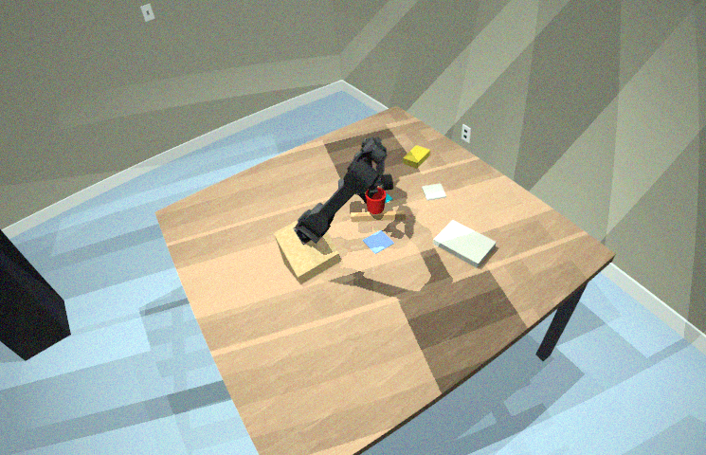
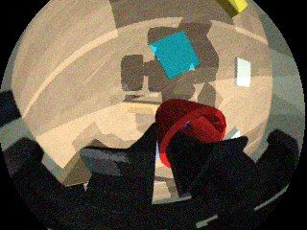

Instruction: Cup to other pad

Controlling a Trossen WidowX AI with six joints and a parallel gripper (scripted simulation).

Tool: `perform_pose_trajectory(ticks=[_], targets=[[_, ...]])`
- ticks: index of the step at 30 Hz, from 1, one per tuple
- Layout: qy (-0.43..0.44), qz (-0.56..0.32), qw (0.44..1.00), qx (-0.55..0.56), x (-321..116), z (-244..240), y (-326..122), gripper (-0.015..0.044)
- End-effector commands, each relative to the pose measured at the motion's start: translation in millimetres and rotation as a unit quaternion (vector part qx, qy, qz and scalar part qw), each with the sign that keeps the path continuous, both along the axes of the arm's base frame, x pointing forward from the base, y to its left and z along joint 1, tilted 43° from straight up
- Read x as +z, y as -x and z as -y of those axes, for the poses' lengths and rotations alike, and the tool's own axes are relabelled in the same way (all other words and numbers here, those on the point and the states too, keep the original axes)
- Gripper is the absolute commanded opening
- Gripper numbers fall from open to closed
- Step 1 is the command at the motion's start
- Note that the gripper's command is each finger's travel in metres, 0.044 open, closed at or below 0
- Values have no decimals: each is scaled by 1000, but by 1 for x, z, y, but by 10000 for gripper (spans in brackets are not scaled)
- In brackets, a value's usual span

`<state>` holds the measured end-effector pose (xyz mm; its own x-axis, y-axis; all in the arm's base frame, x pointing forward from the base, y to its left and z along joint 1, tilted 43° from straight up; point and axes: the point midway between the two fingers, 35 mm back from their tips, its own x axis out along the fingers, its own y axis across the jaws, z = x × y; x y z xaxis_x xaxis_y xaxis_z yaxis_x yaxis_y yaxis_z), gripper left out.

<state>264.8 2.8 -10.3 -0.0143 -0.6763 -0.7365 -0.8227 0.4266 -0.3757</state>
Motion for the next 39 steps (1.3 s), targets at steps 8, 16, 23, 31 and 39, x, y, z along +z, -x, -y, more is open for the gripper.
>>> perform_pose_trajectory(ticks=[8,16,23,31,39], targets=[[-3,4,1000,0,-10,-14,-16,0],[-3,4,1000,0,-17,-23,-26,0],[-3,4,1000,0,-23,-30,-34,0],[-4,5,1000,0,-29,-38,-43,0],[-4,5,1000,0,-35,-46,-52,0]])
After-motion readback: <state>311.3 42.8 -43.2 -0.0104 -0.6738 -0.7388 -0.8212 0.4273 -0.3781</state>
